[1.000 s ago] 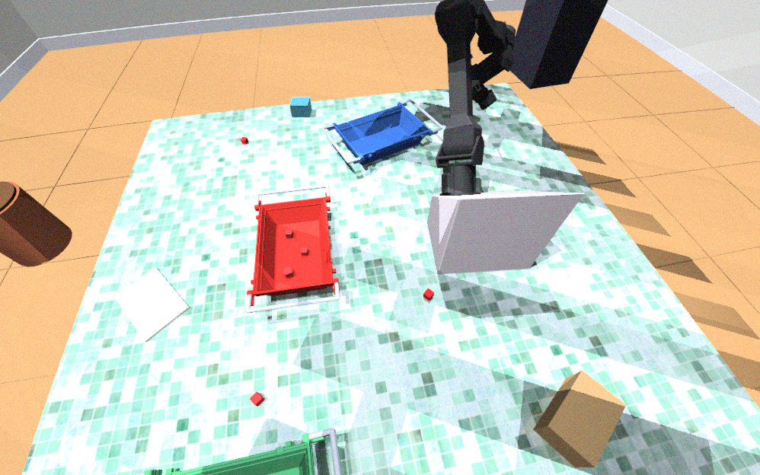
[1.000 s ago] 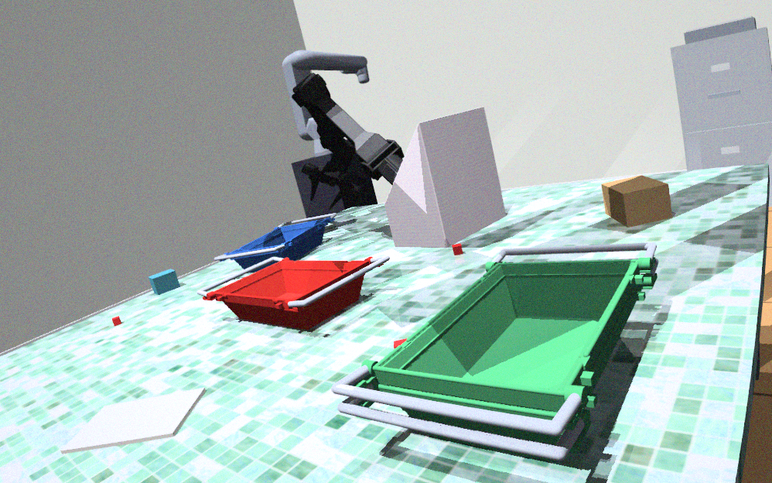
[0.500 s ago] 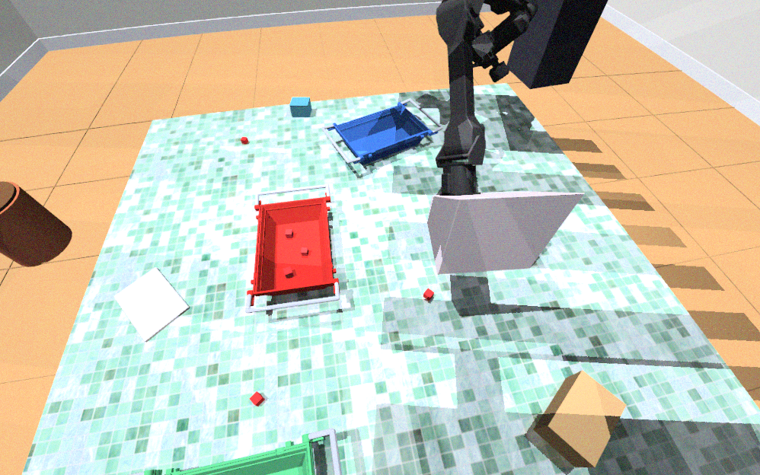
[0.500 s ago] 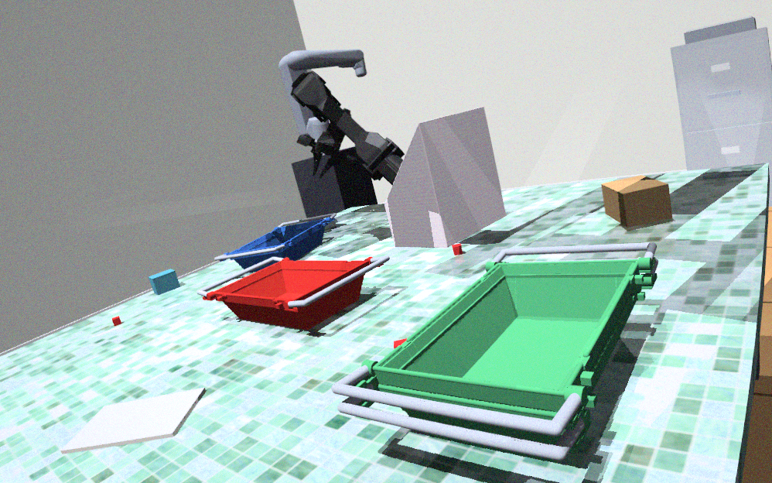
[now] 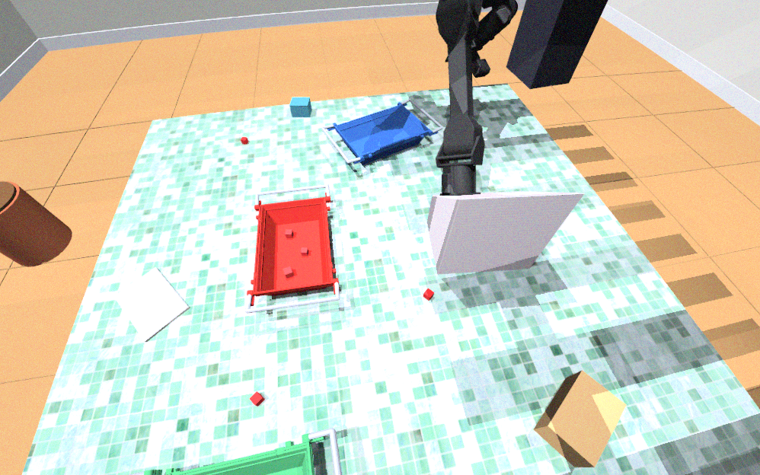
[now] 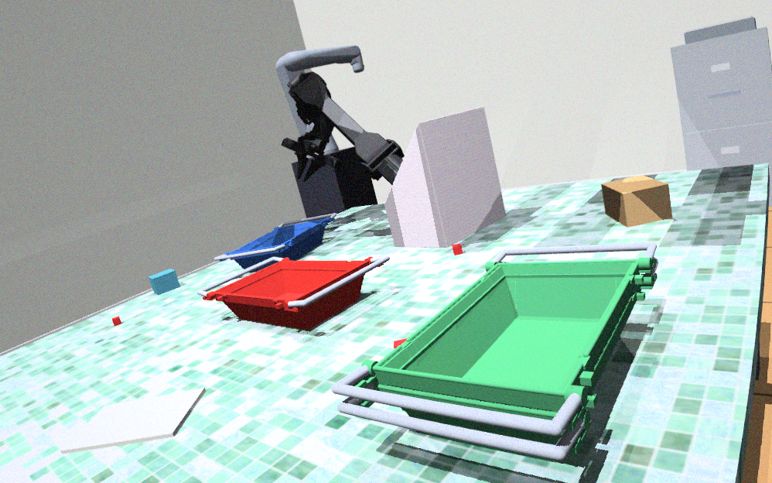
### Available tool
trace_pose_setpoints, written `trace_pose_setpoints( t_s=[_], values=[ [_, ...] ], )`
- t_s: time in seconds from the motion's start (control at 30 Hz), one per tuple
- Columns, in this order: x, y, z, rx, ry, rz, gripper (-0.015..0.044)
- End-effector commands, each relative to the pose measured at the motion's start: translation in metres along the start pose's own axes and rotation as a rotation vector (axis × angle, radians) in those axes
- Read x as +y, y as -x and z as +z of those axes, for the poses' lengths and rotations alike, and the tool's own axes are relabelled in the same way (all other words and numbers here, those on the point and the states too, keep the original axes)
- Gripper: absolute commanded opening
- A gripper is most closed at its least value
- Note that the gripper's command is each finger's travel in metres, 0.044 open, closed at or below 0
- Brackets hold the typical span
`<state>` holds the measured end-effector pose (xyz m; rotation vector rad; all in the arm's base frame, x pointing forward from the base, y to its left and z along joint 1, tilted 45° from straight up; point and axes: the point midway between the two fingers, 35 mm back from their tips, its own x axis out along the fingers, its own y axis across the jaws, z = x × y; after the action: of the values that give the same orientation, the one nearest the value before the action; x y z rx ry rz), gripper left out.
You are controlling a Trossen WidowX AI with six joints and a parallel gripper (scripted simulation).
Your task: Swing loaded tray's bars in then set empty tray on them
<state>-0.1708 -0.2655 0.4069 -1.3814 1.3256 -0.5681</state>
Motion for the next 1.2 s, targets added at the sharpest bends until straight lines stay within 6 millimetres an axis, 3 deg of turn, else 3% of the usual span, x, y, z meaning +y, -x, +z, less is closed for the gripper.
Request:
trace_pose_setpoints(
  t_s=[0.0,0.3,0.6,0.97,1.17],
  values=[
    [0.001,-0.040,0.020,-0.104,-0.116,0.054,0.0082],
    [-0.013,-0.128,0.098,-0.281,-0.357,0.246,0.0082],
    [-0.028,-0.188,0.205,-0.340,-0.527,0.455,0.0082],
    [-0.021,-0.209,0.340,-0.264,-0.755,0.708,0.0082],
    [0.023,-0.219,0.420,-0.052,-0.723,0.864,0.0082]
  ],
)
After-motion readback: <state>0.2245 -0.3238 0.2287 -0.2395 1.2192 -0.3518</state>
